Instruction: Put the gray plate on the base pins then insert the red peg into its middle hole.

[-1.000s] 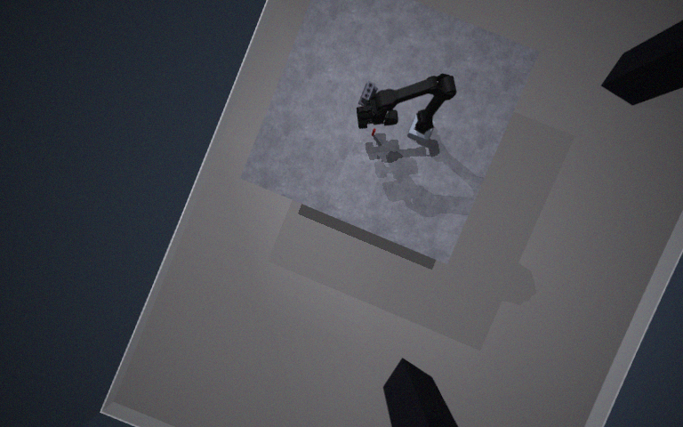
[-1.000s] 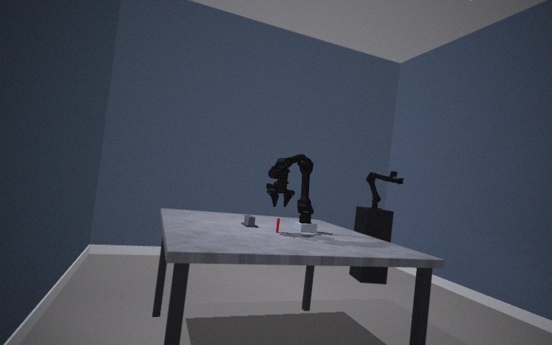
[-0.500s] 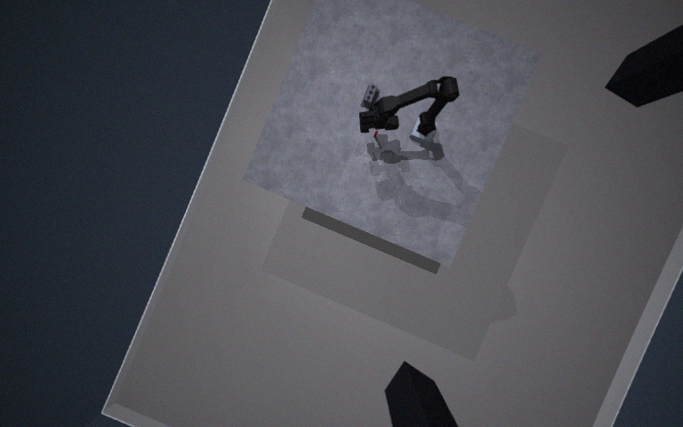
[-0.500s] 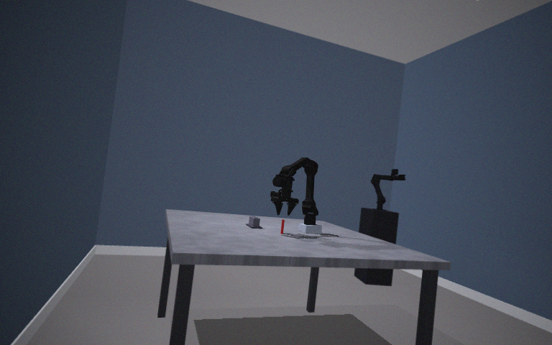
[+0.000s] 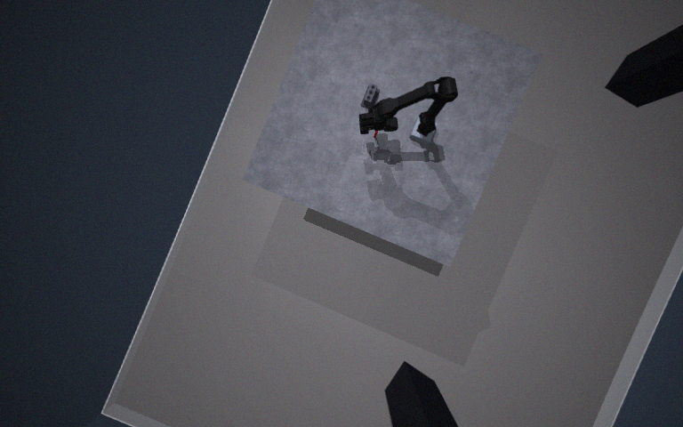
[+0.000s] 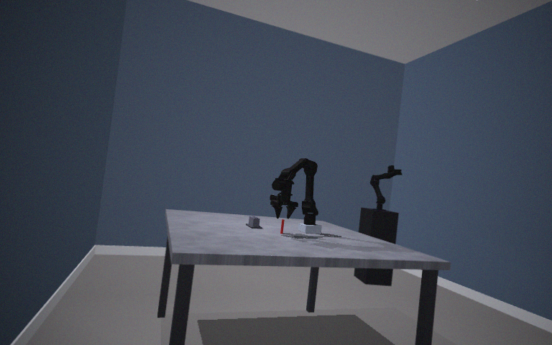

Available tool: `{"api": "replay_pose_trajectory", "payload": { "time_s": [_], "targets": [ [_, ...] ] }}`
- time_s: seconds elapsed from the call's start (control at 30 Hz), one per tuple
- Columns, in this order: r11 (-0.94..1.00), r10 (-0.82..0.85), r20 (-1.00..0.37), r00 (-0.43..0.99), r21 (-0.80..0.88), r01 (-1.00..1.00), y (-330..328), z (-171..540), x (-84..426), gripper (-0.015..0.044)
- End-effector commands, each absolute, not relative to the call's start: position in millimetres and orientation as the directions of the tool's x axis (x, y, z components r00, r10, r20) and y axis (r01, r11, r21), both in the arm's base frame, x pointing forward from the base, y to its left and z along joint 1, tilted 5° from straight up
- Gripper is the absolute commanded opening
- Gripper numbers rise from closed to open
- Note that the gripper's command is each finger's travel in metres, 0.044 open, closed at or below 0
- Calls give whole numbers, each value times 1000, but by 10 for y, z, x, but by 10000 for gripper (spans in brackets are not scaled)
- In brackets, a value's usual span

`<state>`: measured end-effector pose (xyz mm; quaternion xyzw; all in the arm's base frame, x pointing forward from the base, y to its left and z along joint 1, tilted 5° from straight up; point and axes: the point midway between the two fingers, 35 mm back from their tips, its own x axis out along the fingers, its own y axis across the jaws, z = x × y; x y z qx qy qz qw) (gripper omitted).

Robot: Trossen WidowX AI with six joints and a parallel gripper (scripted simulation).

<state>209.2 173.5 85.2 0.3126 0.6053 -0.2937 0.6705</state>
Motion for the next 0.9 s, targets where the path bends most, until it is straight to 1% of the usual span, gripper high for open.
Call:
{"api": "replay_pose_trajectory", "payload": {
  "time_s": [0.0,0.77,0.87],
  "targets": [
    [637,-28,-996,84,47,770,1722,745,2090,440],
    [637,-29,-996,84,46,770,1698,399,2103,440],
    [637,-29,-996,84,46,770,1698,399,2103,361]
  ]
}}
